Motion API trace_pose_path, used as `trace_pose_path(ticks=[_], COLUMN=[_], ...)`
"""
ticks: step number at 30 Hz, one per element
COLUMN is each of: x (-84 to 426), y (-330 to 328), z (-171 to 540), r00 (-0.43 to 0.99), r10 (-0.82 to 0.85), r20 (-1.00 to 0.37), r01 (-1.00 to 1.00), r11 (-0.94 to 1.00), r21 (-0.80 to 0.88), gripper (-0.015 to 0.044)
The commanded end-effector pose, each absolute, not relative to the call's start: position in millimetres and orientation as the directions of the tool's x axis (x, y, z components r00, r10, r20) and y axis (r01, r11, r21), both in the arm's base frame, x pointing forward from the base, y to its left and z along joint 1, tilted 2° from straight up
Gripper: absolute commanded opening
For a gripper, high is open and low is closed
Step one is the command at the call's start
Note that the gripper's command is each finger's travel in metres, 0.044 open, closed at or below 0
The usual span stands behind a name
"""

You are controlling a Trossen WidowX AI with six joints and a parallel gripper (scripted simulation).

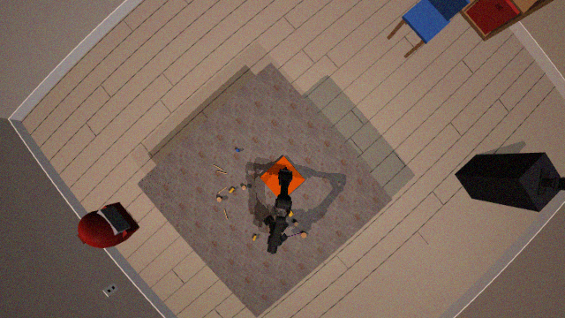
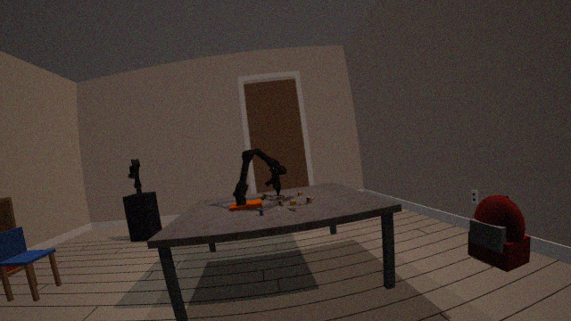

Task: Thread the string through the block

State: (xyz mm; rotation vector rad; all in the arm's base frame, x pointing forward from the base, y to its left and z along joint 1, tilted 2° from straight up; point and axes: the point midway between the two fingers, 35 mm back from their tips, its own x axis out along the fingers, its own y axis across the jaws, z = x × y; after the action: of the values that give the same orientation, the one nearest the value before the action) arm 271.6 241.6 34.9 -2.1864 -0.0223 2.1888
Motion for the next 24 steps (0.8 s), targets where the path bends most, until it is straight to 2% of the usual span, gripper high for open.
trace_pose_path(ticks=[1, 24], x=[264, 234], y=[241, 239], z=[35, 34], r00=[0.001, 0.000], r10=[0.043, 0.043], r20=[-0.999, -0.999], r01=[-0.025, -0.024], r11=[-0.999, -0.999], r21=[-0.043, -0.043], gripper=[0.0000, 0.0000])
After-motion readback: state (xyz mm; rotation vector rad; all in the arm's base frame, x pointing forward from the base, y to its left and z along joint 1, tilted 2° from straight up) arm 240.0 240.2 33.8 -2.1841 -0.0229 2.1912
